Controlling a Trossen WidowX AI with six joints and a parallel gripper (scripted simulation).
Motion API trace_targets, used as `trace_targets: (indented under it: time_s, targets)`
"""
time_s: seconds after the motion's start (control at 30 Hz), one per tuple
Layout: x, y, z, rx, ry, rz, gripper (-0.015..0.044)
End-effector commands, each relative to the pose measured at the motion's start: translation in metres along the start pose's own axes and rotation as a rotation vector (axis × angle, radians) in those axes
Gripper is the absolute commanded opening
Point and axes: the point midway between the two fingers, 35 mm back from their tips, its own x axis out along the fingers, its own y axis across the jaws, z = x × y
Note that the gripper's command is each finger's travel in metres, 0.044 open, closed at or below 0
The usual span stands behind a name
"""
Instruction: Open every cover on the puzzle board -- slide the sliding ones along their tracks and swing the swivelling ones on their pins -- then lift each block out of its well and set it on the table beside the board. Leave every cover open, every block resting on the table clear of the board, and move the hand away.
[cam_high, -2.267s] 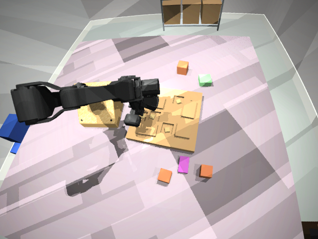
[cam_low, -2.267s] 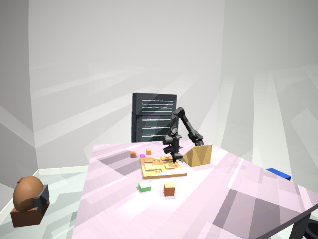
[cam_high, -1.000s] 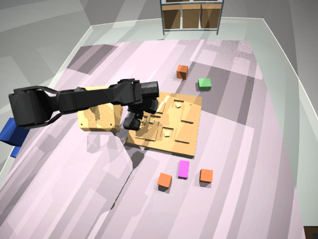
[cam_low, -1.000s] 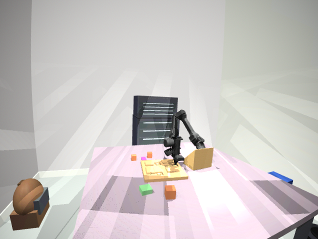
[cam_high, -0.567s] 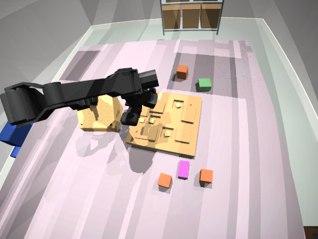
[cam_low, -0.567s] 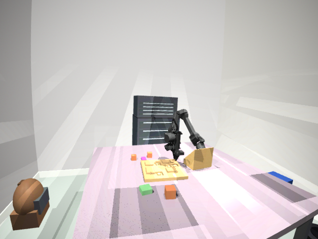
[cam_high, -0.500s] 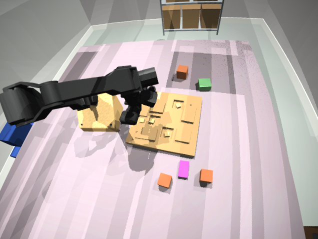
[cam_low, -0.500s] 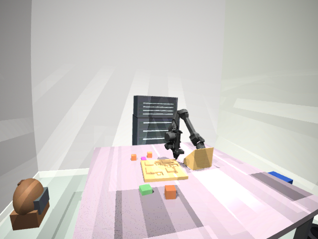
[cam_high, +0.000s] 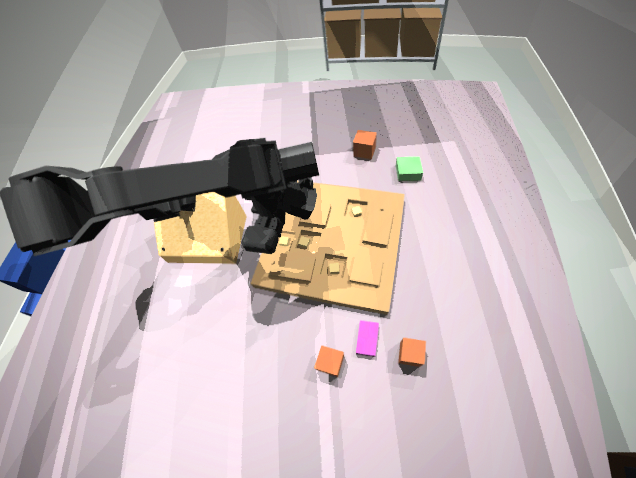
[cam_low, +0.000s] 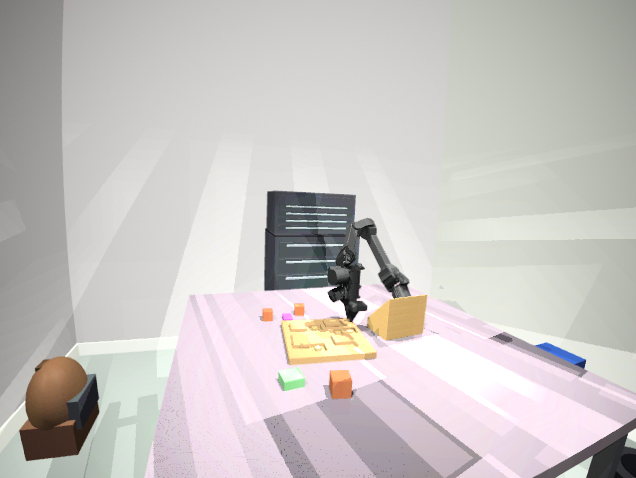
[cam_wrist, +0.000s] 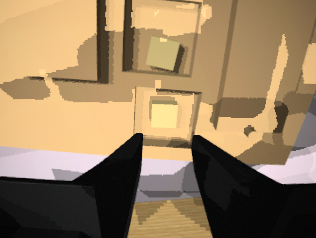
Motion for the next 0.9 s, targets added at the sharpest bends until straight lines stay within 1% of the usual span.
trace_targets:
  time_s: [0.0, 0.17, 0.87]
  targets:
    - [0.0087, -0.0011, -0.0028, -0.010, 0.006, -0.007, 0.0144]
    - [0.0162, -0.0018, -0.0034, -0.010, 0.006, -0.008, 0.0144]
    - [0.0164, -0.0018, -0.0033, -0.010, 0.006, -0.008, 0.0144]
